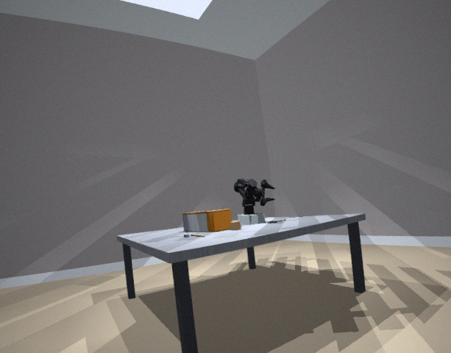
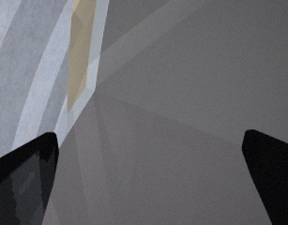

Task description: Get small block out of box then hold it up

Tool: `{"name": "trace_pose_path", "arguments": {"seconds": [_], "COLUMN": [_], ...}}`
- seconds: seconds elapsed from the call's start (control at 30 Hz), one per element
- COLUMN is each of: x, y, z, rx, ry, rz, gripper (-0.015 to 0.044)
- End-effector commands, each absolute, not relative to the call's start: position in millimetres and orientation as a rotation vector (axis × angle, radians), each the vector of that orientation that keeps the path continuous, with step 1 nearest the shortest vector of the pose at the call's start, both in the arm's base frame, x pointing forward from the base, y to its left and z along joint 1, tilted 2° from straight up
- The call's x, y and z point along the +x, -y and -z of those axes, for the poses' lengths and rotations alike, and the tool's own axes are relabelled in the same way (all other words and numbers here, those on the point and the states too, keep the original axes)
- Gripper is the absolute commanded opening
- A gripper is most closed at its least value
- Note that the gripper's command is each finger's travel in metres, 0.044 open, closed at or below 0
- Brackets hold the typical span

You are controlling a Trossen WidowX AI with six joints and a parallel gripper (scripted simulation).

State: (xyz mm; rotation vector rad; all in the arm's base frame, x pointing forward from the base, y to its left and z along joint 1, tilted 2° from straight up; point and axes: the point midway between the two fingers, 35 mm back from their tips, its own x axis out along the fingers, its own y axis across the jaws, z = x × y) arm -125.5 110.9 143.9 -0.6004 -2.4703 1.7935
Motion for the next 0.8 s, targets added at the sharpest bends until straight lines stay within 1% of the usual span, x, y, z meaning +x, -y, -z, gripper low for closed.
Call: {"name": "trace_pose_path", "arguments": {"seconds": [0.0, 0.07, 0.13, 0.23, 0.33, 0.47, 0.57, 0.77], "x": [-124.2, -113.8, -95.5, -62.3, -27.5, 23.7, 51.9, 103.4], "y": [-112.7, -126.1, -144.8, -168.8, -184.3, -194.9, -195.3, -187.0], "z": [-144.4, -148.2, -153.4, -159.8, -163.9, -165.9, -165.9, -165.4], "rx": [-0.615, -0.719, -0.844, -0.957, -0.964, -0.866, -0.774, -0.546], "ry": [2.447, 2.245, 1.906, 1.366, 0.815, 0.13, -0.19, -0.684], "rz": [-1.812, -1.945, -2.106, -2.239, -2.27, -2.152, -2.029, -1.729], "gripper": [0.04, 0.04, 0.04, 0.04, 0.04, 0.04, 0.04, 0.04]}}
